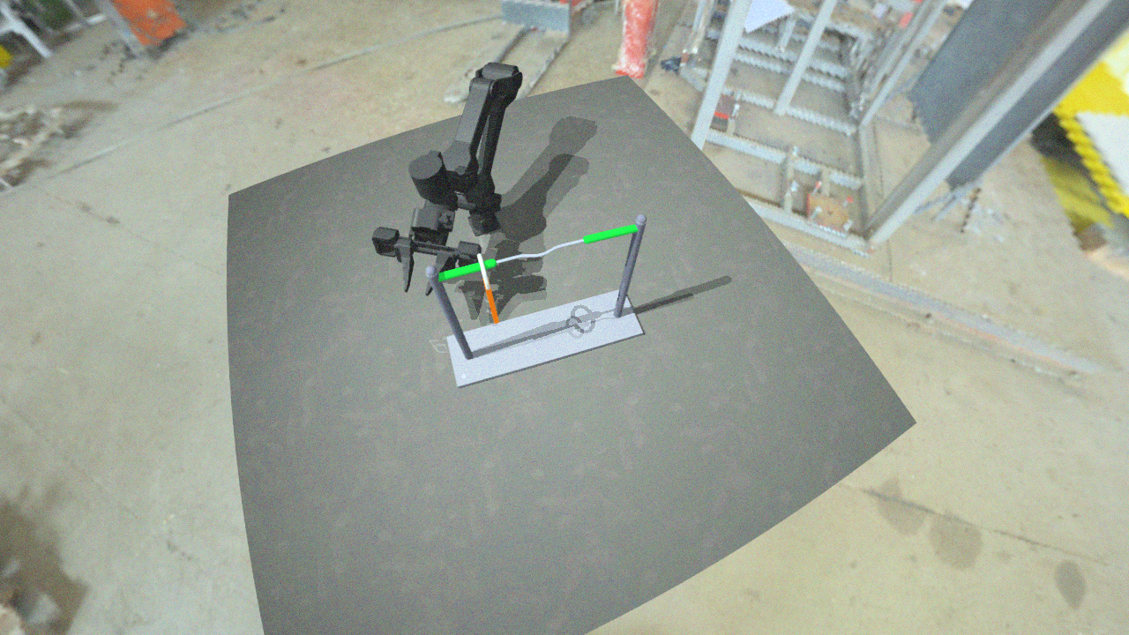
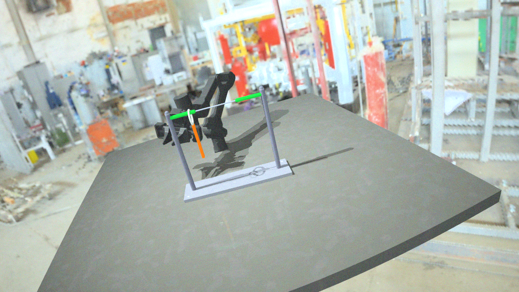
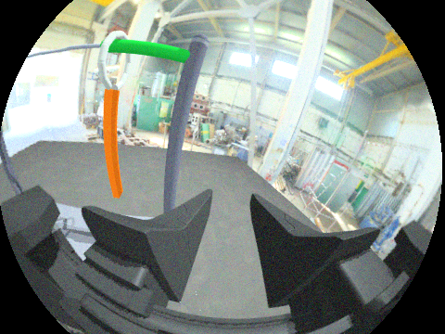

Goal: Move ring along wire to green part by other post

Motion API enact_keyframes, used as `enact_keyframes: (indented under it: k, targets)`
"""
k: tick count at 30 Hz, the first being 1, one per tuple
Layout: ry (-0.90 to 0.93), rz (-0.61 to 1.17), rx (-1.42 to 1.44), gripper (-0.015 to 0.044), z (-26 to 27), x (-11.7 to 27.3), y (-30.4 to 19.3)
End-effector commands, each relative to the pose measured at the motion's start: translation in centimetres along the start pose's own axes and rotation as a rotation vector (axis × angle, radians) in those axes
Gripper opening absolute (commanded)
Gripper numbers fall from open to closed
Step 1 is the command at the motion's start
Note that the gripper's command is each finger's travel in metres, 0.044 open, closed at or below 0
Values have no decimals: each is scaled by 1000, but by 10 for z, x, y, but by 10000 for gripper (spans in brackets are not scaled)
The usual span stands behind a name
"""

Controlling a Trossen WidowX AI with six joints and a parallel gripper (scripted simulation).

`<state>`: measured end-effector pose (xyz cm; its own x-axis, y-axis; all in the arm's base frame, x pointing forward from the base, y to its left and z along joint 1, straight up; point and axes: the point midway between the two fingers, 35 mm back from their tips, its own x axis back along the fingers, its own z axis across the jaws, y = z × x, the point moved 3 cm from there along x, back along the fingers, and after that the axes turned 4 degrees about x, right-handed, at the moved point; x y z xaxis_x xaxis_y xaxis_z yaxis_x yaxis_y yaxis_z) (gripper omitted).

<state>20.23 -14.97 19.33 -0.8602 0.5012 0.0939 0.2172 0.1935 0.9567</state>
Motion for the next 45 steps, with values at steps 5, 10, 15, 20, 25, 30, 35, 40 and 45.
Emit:
enact_keyframes:
  k: [5, 10, 15, 20, 25, 30, 35, 40, 45]
  targets:
    - [276, -12, -102, 160, 61, 13, -2]
    - [400, -7, -145, 160, 89, 27, -3]
    - [416, -5, -151, 160, 92, 29, -3]
    - [416, -6, -151, 160, 93, 27, -3]
    - [416, -6, -151, 160, 94, 21, -1]
    - [416, -6, -151, 160, 96, 14, 1]
    - [416, -7, -151, 160, 98, 8, 3]
    - [416, -7, -151, 160, 101, 1, 4]
    - [416, -8, -151, 160, 103, -6, 4]
